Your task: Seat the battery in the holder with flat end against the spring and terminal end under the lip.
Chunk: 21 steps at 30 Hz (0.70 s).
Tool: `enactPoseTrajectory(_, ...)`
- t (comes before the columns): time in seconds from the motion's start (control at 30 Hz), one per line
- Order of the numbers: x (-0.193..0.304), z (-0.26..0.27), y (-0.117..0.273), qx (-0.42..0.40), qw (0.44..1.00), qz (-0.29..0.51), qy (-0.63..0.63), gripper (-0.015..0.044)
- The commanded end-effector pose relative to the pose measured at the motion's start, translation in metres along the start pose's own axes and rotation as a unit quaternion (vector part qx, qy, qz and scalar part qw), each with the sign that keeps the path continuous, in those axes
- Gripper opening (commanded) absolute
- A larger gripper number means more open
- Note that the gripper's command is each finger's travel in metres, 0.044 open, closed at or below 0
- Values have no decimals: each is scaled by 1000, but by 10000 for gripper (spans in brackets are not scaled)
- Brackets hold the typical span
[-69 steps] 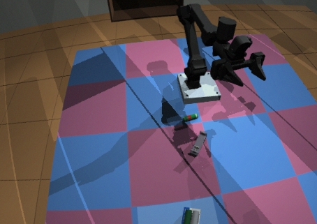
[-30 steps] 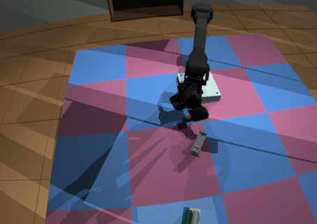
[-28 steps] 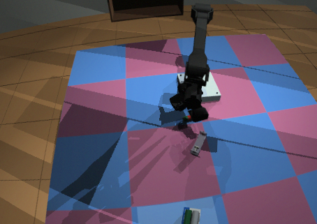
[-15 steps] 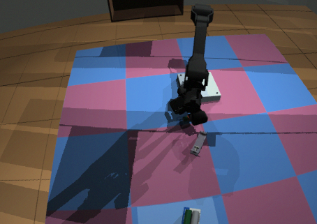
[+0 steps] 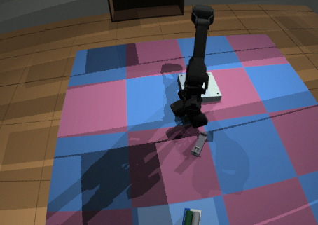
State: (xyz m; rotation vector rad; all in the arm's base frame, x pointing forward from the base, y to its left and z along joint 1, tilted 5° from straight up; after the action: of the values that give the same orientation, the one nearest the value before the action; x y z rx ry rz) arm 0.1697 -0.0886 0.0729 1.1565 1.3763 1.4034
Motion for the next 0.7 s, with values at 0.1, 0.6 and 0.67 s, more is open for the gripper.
enactPoseTrajectory(0.1,1,0,-1,-1,1000,3,-2,68)
enactPoseTrajectory(0.6,0,0,49,-1,1000,2,-2,68)
enactPoseTrajectory(0.67,-1,3,51,-1,1000,2,10,68)
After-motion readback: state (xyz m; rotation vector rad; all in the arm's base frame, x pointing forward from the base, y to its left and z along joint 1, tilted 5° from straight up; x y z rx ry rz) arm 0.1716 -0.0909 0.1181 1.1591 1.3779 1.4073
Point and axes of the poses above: the point midway between the two fingers, 35 mm back from their tips, its own y axis back along the fingers, its own z axis across the jaws, x = y × z, the point moved 8 cm from there along y, back along the fingers, and after that the axes turned 15 degrees about y, right-handed, at the moved point
